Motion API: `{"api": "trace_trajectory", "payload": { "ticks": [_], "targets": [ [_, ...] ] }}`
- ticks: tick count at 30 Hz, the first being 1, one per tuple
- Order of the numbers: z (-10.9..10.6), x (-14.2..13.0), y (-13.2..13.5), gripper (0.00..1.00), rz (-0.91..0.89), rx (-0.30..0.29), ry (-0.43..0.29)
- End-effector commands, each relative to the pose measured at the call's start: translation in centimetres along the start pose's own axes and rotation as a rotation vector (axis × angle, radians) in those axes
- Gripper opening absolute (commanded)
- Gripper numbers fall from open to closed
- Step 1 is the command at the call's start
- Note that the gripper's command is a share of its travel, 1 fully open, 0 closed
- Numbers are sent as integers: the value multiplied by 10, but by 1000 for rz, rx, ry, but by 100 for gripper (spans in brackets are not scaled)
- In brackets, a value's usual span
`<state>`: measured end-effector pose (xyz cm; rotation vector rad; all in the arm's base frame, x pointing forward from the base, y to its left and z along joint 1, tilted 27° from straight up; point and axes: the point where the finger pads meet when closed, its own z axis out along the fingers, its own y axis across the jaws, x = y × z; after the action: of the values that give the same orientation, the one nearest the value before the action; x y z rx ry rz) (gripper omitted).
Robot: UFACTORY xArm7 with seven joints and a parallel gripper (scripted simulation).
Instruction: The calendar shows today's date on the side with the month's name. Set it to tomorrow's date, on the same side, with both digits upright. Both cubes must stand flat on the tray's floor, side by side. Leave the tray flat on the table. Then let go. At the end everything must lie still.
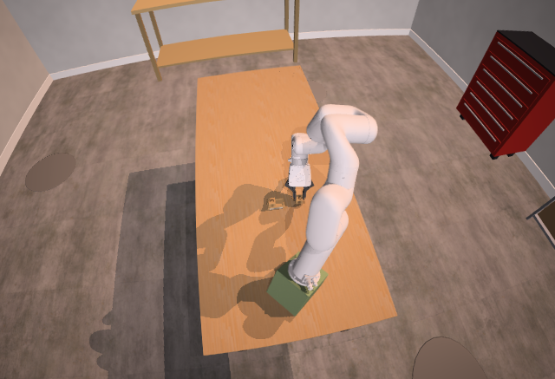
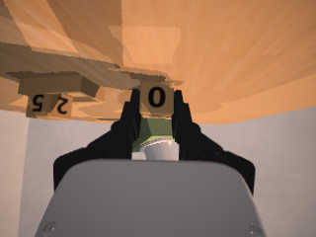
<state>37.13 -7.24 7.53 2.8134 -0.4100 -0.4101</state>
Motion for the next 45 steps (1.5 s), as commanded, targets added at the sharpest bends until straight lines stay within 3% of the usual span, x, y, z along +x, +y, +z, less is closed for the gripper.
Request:
{"api": "trace_trajectory", "payload": {
  "ticks": [1, 45],
  "targets": [
    [-1, 1, -1, 29, -1, 1, 3],
    [4, 4, -1, 29, -1, 1, 3]
  ]
}}
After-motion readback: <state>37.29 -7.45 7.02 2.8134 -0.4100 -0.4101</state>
